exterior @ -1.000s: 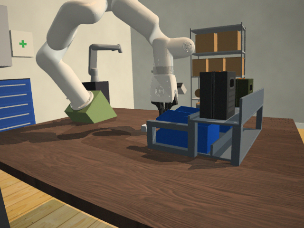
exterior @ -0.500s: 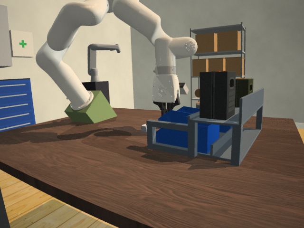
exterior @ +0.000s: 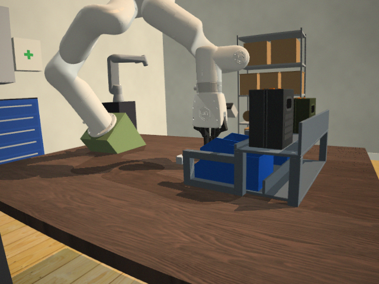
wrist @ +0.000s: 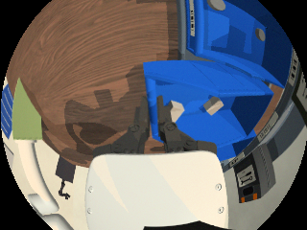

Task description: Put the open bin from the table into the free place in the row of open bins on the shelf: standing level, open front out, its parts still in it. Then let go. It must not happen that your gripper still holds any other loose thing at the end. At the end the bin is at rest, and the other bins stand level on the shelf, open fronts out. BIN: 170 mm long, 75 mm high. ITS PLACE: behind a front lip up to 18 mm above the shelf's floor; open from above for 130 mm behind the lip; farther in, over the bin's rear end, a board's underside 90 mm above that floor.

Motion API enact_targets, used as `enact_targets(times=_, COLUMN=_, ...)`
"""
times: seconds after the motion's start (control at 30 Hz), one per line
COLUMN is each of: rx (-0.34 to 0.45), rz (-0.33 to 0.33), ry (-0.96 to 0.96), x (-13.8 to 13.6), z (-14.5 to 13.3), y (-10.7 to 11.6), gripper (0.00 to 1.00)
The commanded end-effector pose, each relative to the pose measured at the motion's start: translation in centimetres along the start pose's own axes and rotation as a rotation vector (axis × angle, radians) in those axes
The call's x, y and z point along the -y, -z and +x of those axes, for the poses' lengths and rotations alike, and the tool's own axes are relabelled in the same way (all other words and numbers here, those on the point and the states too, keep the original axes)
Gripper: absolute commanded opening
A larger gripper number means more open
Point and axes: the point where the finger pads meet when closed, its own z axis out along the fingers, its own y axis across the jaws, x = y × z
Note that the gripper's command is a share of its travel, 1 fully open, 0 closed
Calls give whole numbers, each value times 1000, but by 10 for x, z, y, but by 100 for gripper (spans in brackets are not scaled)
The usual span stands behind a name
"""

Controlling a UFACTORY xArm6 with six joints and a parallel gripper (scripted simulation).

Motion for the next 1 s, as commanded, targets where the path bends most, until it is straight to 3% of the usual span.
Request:
enact_targets(times=0.0, rx=-1, rz=-2, ry=0, x=-1, z=0, y=1, gripper=0)
enact_targets(times=0.97, rx=-1, rz=-3, ry=0, x=-21, z=0, y=2, gripper=0)
